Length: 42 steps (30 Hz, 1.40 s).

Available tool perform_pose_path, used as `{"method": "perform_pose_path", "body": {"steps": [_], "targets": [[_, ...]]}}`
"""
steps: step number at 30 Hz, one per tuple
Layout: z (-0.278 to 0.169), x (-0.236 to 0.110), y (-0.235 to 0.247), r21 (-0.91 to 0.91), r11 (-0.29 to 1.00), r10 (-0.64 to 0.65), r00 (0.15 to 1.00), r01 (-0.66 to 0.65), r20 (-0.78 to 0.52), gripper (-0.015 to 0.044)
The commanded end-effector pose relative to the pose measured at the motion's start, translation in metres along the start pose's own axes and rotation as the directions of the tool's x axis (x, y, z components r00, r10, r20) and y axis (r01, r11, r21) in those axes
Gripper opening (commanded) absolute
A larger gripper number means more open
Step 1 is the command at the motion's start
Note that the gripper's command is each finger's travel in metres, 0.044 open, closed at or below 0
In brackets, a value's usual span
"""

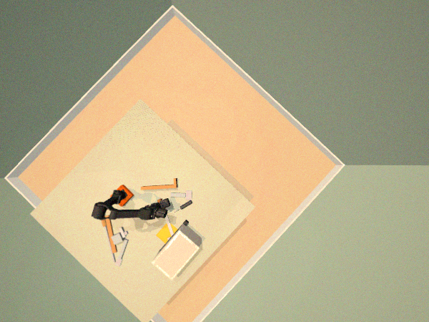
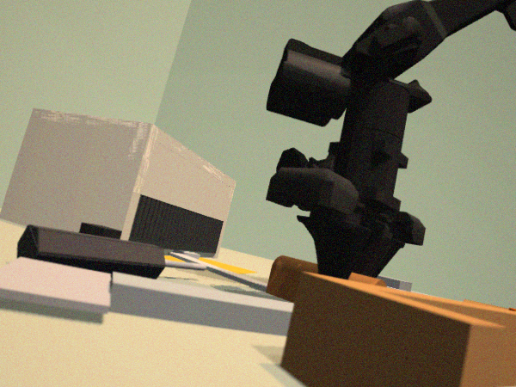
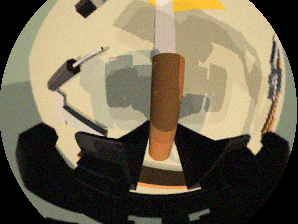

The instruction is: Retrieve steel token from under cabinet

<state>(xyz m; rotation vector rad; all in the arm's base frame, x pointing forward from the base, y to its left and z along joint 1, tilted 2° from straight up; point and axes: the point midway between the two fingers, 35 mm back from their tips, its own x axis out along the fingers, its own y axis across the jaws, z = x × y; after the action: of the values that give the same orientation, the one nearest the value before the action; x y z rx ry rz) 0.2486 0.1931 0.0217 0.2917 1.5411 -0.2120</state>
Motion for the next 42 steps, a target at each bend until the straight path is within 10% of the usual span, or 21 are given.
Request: {"method": "perform_pose_path", "body": {"steps": [1,42], "targets": [[-0.008,0.001,0.0,0.004,1.0,-0.002,1.0,0.002,-0.004,0.0],[-0.046,-0.003,0.008,0.045,0.999,-0.001,1.0,0.001,-0.008,0.0]]}}
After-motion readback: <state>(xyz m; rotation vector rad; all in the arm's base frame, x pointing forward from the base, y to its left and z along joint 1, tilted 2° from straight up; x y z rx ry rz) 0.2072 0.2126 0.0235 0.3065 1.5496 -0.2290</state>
